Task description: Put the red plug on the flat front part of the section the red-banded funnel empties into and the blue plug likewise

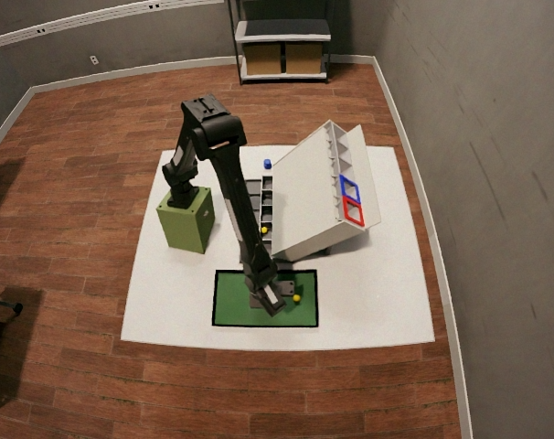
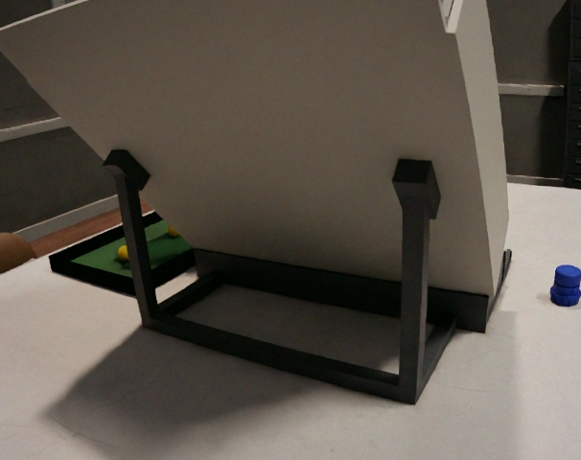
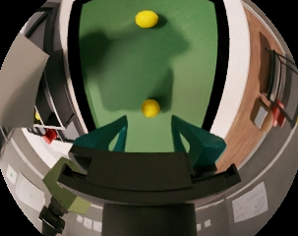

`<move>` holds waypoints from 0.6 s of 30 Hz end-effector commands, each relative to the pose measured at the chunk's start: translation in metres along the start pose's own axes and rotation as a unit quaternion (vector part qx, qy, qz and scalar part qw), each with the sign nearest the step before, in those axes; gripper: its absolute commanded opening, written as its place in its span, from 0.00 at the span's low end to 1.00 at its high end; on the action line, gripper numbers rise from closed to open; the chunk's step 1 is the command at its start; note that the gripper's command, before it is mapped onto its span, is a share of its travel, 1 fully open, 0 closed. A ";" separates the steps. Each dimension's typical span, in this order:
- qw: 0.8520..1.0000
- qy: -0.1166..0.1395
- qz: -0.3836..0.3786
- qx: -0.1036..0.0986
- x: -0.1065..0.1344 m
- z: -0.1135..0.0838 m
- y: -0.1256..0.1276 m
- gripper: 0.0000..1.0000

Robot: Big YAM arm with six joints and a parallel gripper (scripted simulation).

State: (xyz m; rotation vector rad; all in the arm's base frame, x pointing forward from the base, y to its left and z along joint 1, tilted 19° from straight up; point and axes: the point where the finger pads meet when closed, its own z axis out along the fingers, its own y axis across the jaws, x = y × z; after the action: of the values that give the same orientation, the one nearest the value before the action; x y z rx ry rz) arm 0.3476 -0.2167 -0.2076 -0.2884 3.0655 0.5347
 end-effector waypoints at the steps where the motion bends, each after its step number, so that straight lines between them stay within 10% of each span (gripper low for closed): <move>1: 1.000 -0.015 -0.002 0.016 -0.015 -0.009 -0.010 0.56; 18: 1.000 -0.012 -0.002 0.013 -0.013 -0.009 -0.008 0.56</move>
State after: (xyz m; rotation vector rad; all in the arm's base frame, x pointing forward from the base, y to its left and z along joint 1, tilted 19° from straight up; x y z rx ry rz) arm 0.3485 -0.2172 -0.2074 -0.2881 3.0636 0.5310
